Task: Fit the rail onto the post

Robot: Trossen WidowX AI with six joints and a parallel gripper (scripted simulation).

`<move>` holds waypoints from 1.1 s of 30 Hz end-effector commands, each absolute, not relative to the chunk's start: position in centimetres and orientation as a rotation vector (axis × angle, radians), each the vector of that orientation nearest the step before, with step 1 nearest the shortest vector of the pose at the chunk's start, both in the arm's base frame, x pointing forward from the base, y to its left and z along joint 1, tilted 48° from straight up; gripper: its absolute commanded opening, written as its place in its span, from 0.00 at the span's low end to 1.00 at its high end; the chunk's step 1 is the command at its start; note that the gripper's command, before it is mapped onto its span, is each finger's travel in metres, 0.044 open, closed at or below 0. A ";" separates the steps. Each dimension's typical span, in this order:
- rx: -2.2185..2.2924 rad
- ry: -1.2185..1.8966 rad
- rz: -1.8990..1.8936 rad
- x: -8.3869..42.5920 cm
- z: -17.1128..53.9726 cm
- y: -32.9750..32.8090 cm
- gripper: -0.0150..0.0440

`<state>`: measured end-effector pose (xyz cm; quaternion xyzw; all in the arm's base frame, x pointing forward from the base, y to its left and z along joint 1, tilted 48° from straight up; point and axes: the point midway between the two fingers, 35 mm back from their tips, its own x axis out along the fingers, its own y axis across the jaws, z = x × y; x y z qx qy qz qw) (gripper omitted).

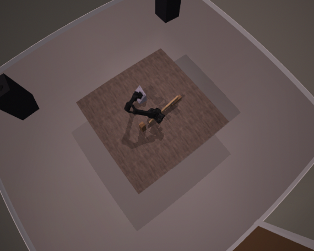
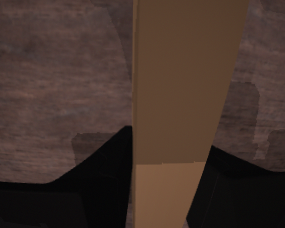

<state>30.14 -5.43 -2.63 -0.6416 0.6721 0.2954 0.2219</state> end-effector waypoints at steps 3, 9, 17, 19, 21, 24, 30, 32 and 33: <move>-1.777 1.857 0.819 30.2 -2.4 -5.1 0.25; -1.777 1.856 0.819 30.3 -2.2 -4.9 0.25; -1.777 1.856 0.819 30.4 -1.9 -4.6 0.25; -1.777 1.856 0.819 30.4 -1.9 -4.5 0.25; -1.777 1.856 0.819 30.4 -1.8 -4.4 0.25; -1.777 1.856 0.819 30.5 -1.7 -4.3 0.25; -1.777 1.856 0.820 30.5 -1.5 -4.1 0.25; -1.777 1.856 0.820 30.5 -1.5 -4.0 0.25; -1.777 1.856 0.820 30.5 -1.4 -4.0 0.25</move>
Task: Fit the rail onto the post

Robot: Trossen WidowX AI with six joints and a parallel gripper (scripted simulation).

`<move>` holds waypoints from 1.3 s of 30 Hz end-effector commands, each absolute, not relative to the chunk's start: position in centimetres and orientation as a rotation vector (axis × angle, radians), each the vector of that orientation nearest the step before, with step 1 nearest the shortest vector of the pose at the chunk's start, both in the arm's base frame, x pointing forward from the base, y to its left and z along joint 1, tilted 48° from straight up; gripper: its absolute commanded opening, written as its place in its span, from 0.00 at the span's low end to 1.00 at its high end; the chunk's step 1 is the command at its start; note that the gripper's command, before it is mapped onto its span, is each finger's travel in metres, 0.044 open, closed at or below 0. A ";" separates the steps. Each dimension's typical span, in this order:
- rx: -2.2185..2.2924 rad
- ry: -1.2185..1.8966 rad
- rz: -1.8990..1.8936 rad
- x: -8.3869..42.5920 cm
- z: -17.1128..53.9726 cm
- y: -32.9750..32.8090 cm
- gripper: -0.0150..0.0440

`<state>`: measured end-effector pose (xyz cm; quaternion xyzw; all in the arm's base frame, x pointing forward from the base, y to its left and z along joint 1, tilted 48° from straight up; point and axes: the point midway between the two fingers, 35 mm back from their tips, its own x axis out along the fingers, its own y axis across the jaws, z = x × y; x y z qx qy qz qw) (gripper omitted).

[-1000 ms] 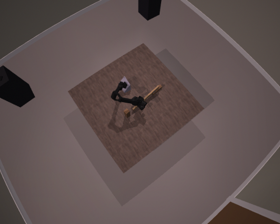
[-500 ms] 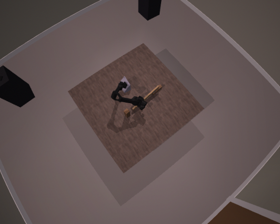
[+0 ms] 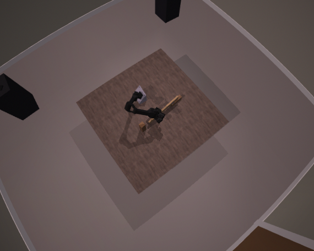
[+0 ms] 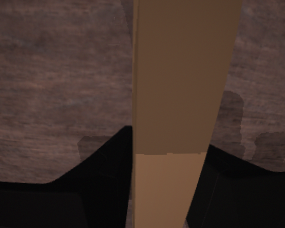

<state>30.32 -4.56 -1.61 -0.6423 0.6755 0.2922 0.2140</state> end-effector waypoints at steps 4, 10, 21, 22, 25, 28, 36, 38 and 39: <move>-1.777 1.856 0.820 30.6 -1.3 -3.8 0.25; -1.776 1.856 0.820 30.6 -1.1 -3.6 0.25; -1.776 1.855 0.820 30.6 -0.7 -3.2 0.25; -1.776 1.855 0.820 30.7 -0.7 -3.2 0.25; -1.776 1.855 0.820 30.7 -0.6 -3.1 0.25; -1.776 1.855 0.820 30.7 -0.5 -3.0 0.25; -1.776 1.855 0.820 30.7 -0.2 -2.7 0.25; -1.776 1.855 0.820 30.7 -0.1 -2.6 0.25; -1.776 1.855 0.820 30.7 -0.1 -2.5 0.25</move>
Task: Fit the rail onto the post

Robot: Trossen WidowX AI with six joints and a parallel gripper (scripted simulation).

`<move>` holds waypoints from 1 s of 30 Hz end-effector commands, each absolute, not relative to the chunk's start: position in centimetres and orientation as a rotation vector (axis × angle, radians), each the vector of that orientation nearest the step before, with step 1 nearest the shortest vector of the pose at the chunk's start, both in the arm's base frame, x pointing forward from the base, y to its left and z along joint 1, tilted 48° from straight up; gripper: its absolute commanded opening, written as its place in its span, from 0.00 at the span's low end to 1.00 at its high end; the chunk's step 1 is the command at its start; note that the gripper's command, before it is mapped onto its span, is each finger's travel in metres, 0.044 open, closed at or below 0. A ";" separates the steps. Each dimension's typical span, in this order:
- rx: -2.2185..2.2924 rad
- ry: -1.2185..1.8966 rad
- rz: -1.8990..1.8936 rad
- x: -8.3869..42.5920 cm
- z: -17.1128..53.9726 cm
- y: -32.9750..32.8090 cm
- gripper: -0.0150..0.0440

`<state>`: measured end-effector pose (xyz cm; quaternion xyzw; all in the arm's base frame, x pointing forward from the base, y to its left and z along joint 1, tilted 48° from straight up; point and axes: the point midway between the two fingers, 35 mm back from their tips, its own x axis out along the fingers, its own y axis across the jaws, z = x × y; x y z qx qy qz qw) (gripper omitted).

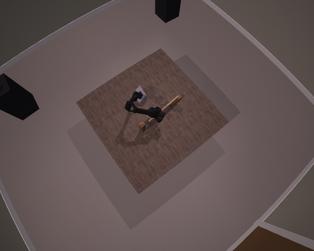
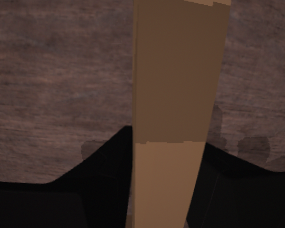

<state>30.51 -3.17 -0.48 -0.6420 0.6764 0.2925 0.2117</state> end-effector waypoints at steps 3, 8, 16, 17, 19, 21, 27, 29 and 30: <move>-1.776 1.855 0.820 30.7 0.0 -2.4 0.25; -1.776 1.855 0.821 30.7 0.2 -2.3 0.25; -1.776 1.855 0.821 30.7 0.1 -2.3 0.25; -1.776 1.855 0.821 30.7 0.1 -2.4 0.25; -1.776 1.855 0.820 30.7 0.0 -2.4 0.25; -1.776 1.855 0.820 30.7 -0.1 -2.5 0.25; -1.776 1.855 0.820 30.6 -0.1 -2.5 0.25; -1.776 1.855 0.820 30.6 0.0 -2.5 0.25; -1.776 1.855 0.821 30.6 0.0 -2.5 0.25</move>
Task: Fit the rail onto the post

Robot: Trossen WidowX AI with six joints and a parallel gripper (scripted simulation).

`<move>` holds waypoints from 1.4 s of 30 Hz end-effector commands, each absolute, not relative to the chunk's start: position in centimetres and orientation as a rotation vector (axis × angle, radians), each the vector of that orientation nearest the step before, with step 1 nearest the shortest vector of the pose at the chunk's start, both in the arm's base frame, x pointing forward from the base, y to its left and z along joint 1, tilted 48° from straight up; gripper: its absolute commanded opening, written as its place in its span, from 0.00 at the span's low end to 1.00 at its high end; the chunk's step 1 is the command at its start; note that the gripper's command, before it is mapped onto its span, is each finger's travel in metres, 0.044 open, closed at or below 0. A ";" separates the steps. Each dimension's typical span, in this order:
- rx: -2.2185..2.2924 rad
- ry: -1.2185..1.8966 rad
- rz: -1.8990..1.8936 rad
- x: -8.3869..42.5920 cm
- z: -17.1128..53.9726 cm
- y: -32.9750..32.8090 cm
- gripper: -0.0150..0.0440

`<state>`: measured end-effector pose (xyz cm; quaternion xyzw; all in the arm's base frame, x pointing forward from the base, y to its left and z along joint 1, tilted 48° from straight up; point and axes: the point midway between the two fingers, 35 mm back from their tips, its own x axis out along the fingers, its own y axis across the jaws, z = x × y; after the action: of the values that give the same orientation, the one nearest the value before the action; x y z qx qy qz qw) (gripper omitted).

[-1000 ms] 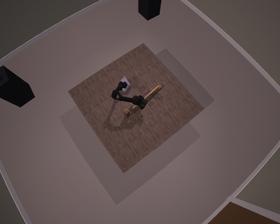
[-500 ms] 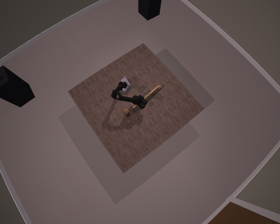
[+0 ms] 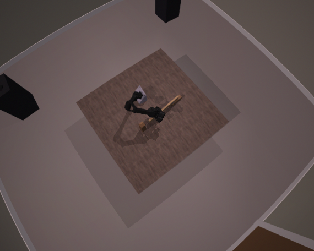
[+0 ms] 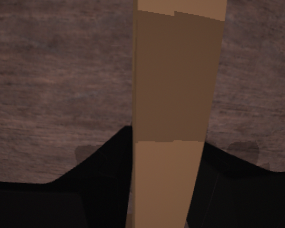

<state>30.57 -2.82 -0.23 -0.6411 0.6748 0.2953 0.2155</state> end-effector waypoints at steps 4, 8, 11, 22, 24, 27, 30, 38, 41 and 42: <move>-1.776 1.855 0.821 30.6 0.0 -2.4 0.25; -1.776 1.855 0.821 30.6 0.0 -2.5 0.25; -1.776 1.855 0.821 30.6 -0.1 -2.5 0.25; -1.776 1.855 0.820 30.6 -0.1 -2.6 0.25; -1.776 1.855 0.820 30.6 -0.1 -2.6 0.25; -1.776 1.855 0.820 30.6 -0.1 -2.7 0.25; -1.776 1.855 0.820 30.5 0.0 -2.8 0.25; -1.776 1.855 0.820 30.5 0.2 -3.0 0.25; -1.776 1.855 0.820 30.6 0.2 -3.0 0.25; -1.776 1.855 0.820 30.6 0.3 -3.0 0.25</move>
<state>30.48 -3.06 -0.19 -0.6400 0.6741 0.2968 0.2189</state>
